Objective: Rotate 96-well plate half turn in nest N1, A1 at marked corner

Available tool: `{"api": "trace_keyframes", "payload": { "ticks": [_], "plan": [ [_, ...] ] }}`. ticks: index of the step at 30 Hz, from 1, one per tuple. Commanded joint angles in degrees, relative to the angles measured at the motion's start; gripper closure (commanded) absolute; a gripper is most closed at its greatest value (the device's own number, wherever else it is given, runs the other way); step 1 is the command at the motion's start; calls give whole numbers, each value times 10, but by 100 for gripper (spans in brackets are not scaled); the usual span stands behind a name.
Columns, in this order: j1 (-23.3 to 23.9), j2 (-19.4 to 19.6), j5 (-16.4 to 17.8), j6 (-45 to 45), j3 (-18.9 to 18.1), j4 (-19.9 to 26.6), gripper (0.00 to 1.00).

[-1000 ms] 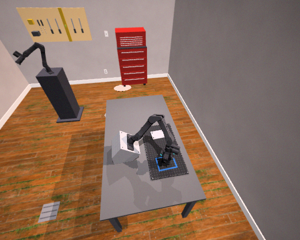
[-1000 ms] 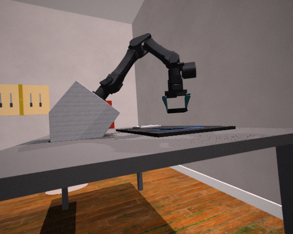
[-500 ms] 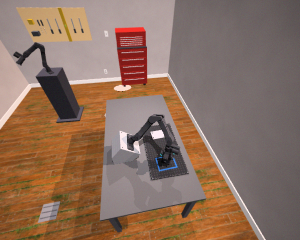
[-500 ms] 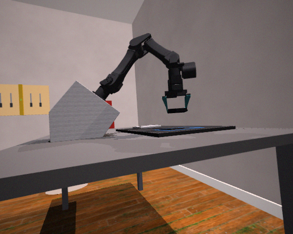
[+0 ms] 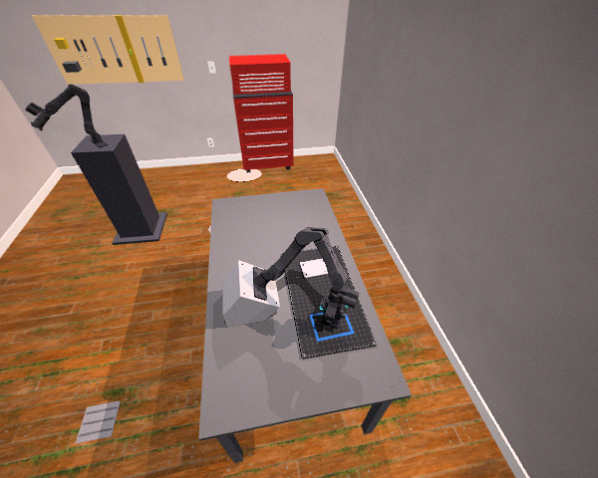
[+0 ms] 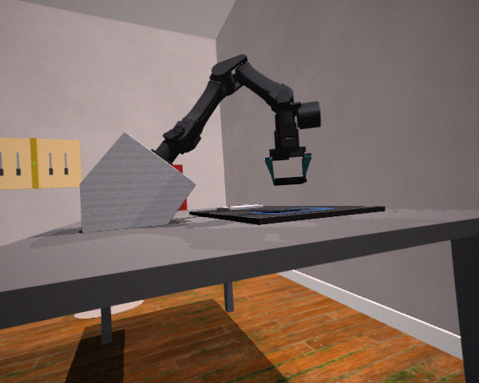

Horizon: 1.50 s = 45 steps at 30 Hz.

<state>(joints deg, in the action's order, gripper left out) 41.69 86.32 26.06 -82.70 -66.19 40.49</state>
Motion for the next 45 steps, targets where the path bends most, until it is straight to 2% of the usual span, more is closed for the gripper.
{"api": "trace_keyframes", "payload": {
  "ticks": [1, 3, 18, 20, 35, 40, 45],
  "plan": [
    [6, -4, -1, 0, -3, 0, 100],
    [6, -4, -1, 0, -3, 0, 100],
    [-73, -85, -41, 213, 68, -19, 100],
    [-73, -85, -41, 213, 68, -19, 100],
    [-173, -154, -97, 412, 119, -31, 100],
    [-196, -165, -110, 437, 127, -32, 100],
    [-236, -183, -134, 404, 138, -34, 100]
  ]
}}
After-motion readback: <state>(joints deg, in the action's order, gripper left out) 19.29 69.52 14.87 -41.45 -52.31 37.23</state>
